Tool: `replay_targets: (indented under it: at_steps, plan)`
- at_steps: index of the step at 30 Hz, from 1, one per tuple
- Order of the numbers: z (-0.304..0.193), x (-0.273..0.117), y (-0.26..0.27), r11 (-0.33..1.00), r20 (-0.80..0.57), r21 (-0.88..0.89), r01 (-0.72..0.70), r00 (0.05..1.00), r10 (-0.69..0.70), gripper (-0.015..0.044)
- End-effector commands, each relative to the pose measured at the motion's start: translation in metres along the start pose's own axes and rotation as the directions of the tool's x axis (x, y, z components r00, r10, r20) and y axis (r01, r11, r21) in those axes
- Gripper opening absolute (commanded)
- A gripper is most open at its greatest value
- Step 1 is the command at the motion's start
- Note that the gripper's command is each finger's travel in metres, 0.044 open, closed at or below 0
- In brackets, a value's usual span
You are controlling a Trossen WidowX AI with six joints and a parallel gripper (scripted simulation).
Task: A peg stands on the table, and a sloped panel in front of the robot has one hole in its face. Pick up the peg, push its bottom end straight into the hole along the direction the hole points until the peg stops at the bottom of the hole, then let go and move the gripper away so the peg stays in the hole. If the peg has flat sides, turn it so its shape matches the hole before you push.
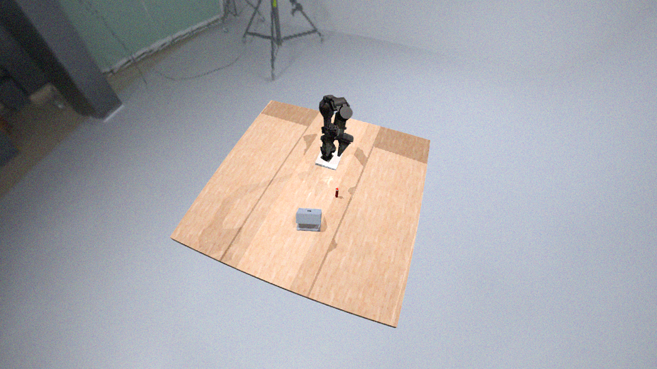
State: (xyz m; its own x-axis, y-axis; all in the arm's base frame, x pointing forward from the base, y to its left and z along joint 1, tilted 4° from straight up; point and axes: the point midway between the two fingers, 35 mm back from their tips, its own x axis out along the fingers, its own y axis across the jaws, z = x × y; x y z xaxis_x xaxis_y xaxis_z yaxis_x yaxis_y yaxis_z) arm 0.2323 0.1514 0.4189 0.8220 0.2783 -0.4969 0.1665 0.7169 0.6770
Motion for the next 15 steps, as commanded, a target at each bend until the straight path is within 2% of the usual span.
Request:
replay_targets:
  at_steps: [1,15]
  plan:
    - [-0.018,0.023,-0.008,0.989,-0.061,-0.140,0.052,0.996,-0.061,0.0440]
    - [-0.067,0.077,-0.044,0.846,-0.227,-0.525,0.090,0.944,-0.241,0.0440]
